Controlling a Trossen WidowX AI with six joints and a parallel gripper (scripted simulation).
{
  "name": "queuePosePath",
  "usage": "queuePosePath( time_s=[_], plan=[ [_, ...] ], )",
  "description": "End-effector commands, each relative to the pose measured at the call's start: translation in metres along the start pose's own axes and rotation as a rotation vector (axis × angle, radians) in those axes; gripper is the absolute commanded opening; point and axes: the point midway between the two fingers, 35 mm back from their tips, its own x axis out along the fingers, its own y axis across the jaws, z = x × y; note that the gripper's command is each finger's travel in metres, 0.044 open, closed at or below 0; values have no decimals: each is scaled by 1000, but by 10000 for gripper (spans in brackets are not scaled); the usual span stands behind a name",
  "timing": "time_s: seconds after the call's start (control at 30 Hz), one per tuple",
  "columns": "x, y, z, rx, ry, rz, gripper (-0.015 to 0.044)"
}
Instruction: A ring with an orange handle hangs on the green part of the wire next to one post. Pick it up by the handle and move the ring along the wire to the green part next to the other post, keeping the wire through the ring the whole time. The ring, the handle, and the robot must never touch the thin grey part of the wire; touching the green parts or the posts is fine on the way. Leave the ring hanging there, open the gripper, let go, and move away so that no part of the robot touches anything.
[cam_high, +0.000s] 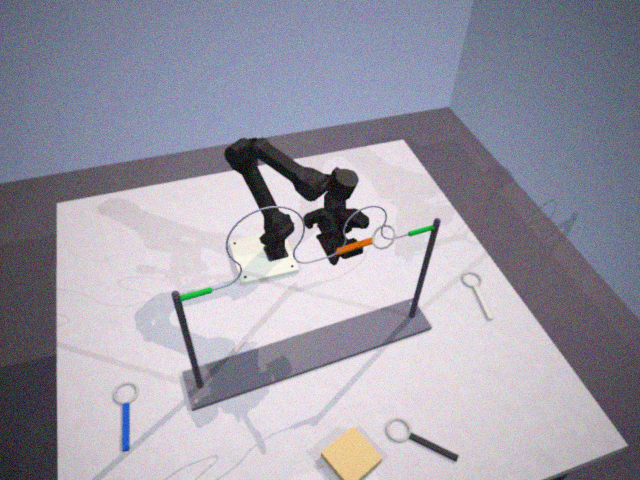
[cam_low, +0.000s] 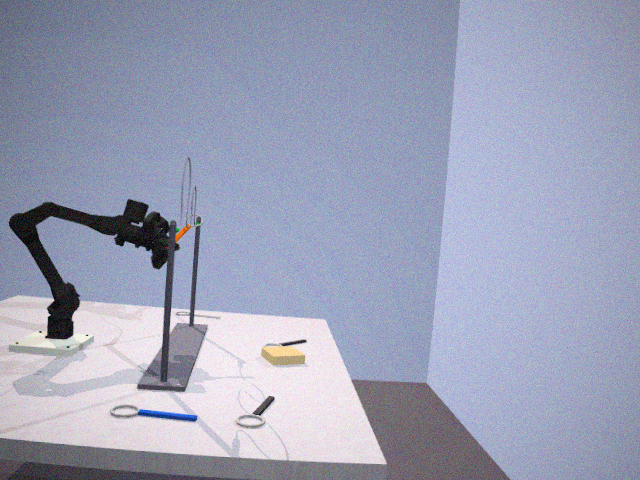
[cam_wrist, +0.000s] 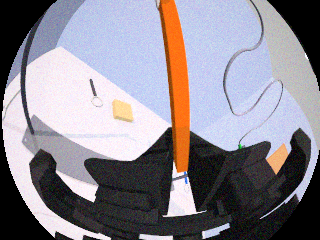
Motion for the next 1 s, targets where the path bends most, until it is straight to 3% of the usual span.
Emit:
queuePosePath(
  time_s=[0.0, 0.97],
  plan=[
    [-2, 17, 1, 92, 7, 45, -150],
    [-33, 108, 41, 674, 85, 308, -150]
  ],
)
